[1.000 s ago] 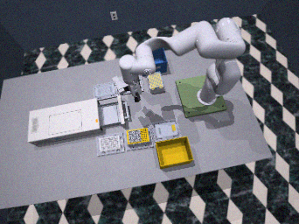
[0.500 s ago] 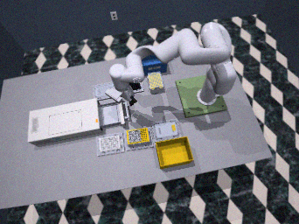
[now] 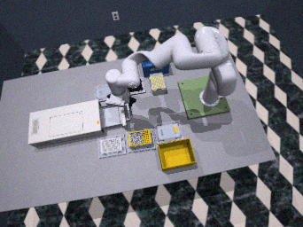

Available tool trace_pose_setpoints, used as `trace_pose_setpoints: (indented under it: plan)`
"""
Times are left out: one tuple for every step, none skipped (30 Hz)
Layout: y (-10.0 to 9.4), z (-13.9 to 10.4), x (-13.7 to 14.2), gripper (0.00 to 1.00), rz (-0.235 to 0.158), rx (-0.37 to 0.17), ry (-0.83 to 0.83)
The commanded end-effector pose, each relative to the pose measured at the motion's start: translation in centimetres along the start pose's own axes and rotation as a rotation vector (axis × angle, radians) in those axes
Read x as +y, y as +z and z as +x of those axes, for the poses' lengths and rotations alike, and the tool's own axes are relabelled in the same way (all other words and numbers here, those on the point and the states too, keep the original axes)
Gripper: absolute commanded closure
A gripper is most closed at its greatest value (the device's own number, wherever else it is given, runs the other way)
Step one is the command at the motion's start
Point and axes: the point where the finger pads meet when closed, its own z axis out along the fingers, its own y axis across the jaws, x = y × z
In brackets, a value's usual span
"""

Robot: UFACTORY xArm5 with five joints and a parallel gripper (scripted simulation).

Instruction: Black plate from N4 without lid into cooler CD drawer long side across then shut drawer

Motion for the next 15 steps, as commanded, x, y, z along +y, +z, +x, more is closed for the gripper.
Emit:
trace_pose_setpoints:
  plan:
    - [-0.14,0.04,0.11,0.12,-0.007,-0.009,-0.070]
    - [-0.14,0.04,0.11,0.12,-0.007,-0.009,-0.103]
    - [-0.14,0.04,0.11,0.12,-0.007,-0.009,-0.137]
    - [-0.14,0.04,0.11,0.12,-0.006,-0.009,-0.170]
    - [-0.14,0.04,0.11,0.12,-0.006,-0.010,-0.203]
    - [-0.14,0.04,0.11,0.12,-0.006,-0.010,-0.237]
    - [-0.14,0.04,0.11,0.12,-0.006,-0.010,-0.270]
    - [-0.14,0.04,0.11,0.12,-0.006,-0.010,-0.303]
    - [-0.14,0.04,0.11,0.12,-0.006,-0.010,-0.337]
    - [-0.14,0.04,0.11,0.12,-0.005,-0.010,-0.370]
    - [-0.14,0.04,0.11,0.12,-0.005,-0.010,-0.389]
    - [-0.14,0.04,0.11,0.12,-0.005,-0.010,-0.389]
    - [-0.14,0.04,0.11,0.12,-0.005,-0.010,-0.389]
    - [-0.14,0.04,0.11,0.12,-0.005,-0.010,-0.389]
    - [-0.14,0.04,0.11,0.12,-0.005,-0.010,-0.389]
